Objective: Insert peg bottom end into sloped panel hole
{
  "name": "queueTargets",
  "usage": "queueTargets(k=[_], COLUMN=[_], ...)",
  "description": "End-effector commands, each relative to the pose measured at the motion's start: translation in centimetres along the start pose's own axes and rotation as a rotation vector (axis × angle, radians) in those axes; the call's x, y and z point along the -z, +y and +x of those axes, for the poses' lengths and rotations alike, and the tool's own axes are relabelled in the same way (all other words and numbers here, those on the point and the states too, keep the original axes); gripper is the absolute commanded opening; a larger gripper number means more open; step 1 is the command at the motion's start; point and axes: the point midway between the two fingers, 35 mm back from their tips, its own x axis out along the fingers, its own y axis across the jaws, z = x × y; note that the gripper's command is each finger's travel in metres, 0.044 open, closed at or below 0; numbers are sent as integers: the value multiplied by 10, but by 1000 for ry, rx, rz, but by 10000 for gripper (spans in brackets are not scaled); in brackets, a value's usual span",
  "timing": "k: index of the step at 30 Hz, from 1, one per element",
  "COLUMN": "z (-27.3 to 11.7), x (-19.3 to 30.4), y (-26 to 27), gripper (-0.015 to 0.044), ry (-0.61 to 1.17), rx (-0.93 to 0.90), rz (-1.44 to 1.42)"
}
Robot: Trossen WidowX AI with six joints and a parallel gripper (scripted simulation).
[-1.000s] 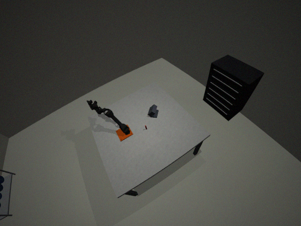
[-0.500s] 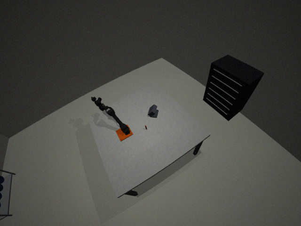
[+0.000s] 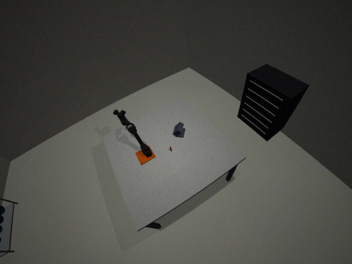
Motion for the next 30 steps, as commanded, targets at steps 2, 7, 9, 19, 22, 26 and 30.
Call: queueTargets(k=[2, 7, 9, 19, 22, 26, 30], z=[-5, -12, -16, -41, -50, -64, -79], x=[-27, -61, -74, -135, -153, -178, -201], y=[-19, -36, -43, -71, -79, -89, -100], gripper=[440, 440, 440, 440, 440, 440, 440], ry=[-28, -66, -81, -137, -152, -171, -189], rx=[69, 136, 164, 296, 337, 392, 448], rz=[-61, -123, -146, -267, -294, -324, -352])
